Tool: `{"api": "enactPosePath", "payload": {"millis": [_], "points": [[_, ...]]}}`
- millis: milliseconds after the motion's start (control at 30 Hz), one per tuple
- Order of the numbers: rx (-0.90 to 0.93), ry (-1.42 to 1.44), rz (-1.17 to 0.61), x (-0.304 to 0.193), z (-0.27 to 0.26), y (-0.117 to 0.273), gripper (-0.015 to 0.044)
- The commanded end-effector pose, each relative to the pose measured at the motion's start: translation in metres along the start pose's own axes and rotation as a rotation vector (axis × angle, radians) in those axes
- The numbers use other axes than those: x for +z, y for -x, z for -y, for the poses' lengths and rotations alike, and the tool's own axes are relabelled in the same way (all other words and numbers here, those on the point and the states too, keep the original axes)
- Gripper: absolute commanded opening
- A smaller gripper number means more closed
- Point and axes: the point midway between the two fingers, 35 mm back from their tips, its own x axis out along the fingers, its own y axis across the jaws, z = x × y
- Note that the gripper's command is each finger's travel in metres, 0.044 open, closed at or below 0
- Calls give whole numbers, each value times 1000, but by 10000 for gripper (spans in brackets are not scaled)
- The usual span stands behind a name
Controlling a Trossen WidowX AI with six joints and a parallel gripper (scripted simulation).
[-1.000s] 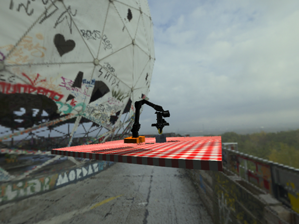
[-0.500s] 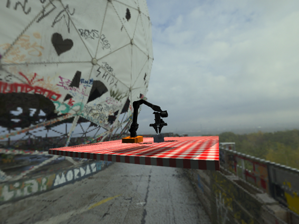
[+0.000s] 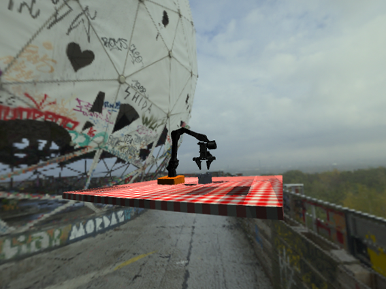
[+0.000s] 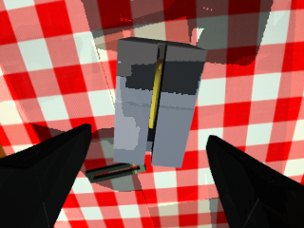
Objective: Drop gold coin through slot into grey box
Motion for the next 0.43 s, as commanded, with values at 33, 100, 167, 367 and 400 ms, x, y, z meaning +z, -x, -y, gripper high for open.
{"api": "enactPosePath", "payload": {"millis": [33, 100, 167, 367, 400], "points": [[-5, -1, 2, -1, -2, 40, 440], [-5, -1, 2, -1, -3, 42, 440], [-5, -1, 2, -1, -3, 42, 440], [-5, -1, 2, -1, -3, 42, 440], [-5, -1, 2, -1, -3, 42, 440]]}}
